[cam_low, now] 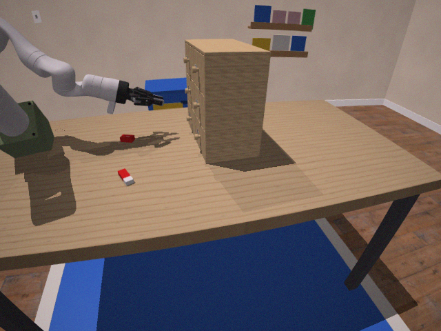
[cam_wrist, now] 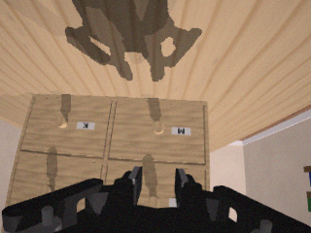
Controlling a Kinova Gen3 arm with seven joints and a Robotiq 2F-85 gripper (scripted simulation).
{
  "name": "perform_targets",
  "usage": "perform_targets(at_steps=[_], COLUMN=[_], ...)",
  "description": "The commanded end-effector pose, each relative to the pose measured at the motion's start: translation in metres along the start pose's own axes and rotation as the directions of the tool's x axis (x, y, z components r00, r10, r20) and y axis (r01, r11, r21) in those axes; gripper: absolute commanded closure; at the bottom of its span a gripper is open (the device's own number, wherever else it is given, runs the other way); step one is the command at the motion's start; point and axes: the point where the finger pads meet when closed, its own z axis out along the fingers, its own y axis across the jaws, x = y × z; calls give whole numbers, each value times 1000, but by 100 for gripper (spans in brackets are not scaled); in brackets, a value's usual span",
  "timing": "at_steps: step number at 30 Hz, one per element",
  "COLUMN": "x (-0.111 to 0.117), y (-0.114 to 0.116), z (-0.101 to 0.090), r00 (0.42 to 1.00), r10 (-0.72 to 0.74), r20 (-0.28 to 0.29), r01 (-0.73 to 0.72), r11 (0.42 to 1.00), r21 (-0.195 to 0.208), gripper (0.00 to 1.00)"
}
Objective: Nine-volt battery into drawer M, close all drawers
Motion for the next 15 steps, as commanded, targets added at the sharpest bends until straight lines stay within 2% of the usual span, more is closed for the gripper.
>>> perform_targets(at_steps=[1,15], x=[7,45], y=[-4,-4], z=[7,67], r00=[1000,1000], r10=[3,3], r20=[-9,-9], r01=[-3,-3], r11=[1000,1000], r21=[9,9], gripper=[67,67])
